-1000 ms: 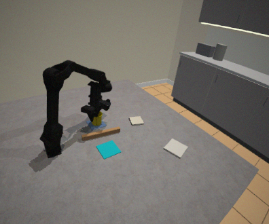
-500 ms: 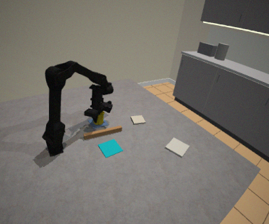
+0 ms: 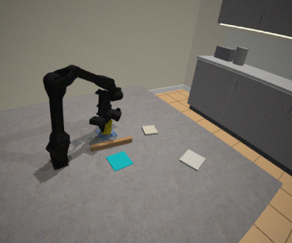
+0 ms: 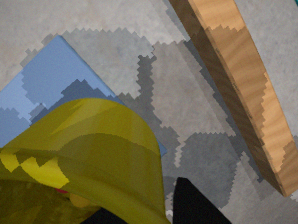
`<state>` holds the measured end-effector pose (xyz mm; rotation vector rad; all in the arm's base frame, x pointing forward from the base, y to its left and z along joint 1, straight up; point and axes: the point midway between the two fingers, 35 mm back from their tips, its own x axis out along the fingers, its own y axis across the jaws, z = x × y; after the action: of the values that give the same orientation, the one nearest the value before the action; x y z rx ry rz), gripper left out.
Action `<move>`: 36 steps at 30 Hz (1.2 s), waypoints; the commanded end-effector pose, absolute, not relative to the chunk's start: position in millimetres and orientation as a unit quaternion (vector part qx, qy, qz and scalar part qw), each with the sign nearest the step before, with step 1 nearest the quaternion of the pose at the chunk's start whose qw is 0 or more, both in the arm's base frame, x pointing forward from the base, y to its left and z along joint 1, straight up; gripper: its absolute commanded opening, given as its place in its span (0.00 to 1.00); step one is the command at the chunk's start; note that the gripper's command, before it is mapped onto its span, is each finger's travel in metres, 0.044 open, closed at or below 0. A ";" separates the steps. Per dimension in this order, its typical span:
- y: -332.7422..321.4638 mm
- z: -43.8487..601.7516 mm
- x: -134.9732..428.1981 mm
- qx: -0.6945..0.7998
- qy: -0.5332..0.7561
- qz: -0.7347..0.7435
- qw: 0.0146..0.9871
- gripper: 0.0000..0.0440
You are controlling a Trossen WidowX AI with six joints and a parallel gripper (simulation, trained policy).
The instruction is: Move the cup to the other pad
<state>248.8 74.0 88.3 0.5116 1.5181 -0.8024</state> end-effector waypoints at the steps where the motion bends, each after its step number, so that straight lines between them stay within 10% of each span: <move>1: 70.1 102.2 247.6 0.244 0.653 -0.353 0.624 0.01; 36: -11.6 159.8 272.3 0.393 0.529 -0.404 0.634 0.00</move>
<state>270.8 -2.1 158.7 0.8843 1.2354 -0.9142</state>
